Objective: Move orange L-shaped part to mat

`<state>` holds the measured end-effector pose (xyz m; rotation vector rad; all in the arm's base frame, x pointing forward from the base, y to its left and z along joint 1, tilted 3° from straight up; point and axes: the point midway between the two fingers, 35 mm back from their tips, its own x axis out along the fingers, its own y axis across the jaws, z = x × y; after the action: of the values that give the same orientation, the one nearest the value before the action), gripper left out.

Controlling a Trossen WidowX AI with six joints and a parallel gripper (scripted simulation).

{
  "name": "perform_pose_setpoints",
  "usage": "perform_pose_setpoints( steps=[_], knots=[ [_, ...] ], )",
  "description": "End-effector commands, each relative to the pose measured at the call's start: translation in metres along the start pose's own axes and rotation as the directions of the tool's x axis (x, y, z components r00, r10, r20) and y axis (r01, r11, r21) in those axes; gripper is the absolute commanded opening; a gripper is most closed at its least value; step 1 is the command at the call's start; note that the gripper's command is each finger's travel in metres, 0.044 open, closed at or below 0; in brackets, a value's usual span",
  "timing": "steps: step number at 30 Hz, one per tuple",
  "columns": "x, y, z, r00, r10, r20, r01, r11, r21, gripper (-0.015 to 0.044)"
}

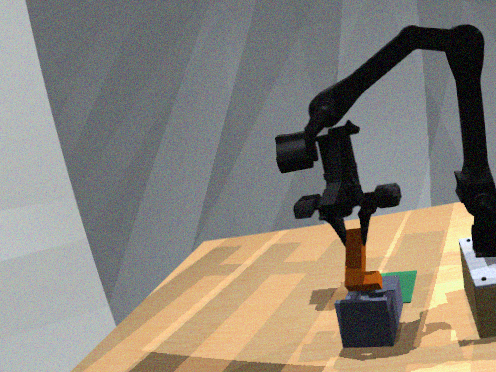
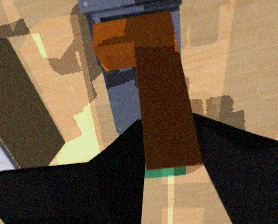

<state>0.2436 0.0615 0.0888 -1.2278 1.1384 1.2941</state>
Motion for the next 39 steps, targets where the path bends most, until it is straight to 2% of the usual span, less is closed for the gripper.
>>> perform_pose_setpoints(
  steps=[1,39],
  knots=[
    [0.0,0.001,-0.012,1.0,-0.006,0.002,0.006,1.0,0.002,0.0],
    [0.002,0.014,-0.158,1.0,-0.004,-0.013,0.004,1.0,0.002,0.0]
  ],
)
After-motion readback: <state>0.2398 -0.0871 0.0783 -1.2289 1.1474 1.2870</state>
